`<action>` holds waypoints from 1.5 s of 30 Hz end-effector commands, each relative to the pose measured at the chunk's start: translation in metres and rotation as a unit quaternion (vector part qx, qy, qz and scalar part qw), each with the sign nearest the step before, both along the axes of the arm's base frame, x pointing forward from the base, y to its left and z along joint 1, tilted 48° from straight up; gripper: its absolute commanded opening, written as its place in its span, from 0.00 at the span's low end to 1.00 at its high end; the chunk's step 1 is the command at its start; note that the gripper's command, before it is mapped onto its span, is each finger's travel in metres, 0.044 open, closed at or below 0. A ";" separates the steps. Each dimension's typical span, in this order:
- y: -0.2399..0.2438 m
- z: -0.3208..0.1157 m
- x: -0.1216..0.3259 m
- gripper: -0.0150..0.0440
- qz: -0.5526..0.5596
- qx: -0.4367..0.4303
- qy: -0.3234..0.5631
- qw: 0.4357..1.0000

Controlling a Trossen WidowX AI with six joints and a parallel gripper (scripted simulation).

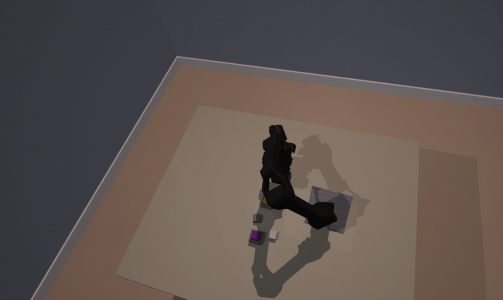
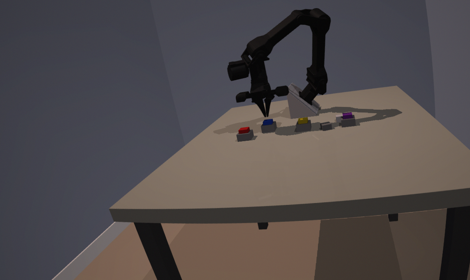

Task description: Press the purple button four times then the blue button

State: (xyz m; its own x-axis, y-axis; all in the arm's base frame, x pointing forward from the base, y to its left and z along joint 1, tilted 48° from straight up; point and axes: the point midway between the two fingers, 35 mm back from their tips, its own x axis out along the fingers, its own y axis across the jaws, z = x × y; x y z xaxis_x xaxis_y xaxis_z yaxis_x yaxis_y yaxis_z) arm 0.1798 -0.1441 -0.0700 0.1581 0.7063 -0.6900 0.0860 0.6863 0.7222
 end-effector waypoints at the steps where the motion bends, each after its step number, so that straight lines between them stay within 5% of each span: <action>1: 0.006 -0.005 0.001 0.29 -0.002 0.003 0.002 1.000; 37: -0.007 0.009 -0.003 0.29 -0.002 0.003 0.002 1.000; 45: 0.024 0.106 0.061 0.64 -0.027 -0.019 0.006 0.999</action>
